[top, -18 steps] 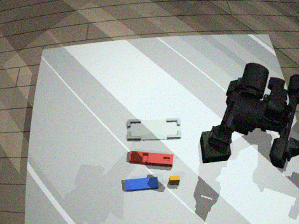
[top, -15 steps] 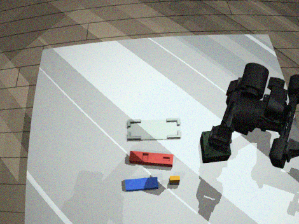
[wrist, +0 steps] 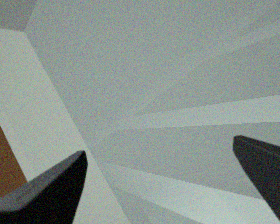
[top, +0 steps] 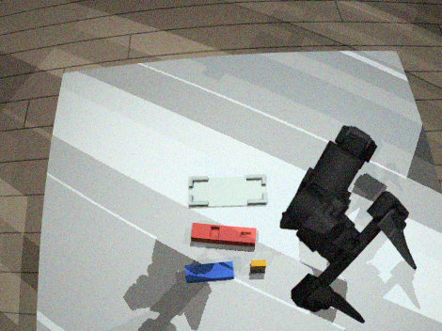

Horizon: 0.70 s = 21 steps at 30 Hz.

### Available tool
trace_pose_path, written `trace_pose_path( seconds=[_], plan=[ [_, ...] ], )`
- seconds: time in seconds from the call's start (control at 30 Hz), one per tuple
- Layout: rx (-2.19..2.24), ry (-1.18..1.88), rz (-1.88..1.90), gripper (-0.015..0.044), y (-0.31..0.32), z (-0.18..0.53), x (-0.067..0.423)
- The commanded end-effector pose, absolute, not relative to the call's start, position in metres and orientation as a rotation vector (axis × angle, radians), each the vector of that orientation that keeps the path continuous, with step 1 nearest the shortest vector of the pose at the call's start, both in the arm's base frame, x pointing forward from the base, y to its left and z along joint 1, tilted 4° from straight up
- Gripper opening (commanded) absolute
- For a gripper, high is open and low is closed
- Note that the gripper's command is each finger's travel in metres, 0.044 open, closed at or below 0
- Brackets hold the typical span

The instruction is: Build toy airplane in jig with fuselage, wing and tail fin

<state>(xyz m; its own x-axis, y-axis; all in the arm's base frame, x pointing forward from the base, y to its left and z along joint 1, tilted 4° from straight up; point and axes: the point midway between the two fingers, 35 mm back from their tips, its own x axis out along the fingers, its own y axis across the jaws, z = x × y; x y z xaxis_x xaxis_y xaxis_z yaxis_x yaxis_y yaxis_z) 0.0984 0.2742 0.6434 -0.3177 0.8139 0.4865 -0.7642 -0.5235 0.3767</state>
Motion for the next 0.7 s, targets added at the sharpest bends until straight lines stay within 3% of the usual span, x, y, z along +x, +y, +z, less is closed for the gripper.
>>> trace_pose_path(
  seconds=[0.0, 0.33, 0.67],
  plan=[
    [0.813, 0.136, 1.807, 0.044, 0.285, 0.621, 0.145],
    [0.827, 0.308, 1.328, 0.044, 0.29, 0.529, 0.27],
    [0.737, 0.539, 0.812, 0.044, 0.24, 0.391, 0.369]
  ],
)
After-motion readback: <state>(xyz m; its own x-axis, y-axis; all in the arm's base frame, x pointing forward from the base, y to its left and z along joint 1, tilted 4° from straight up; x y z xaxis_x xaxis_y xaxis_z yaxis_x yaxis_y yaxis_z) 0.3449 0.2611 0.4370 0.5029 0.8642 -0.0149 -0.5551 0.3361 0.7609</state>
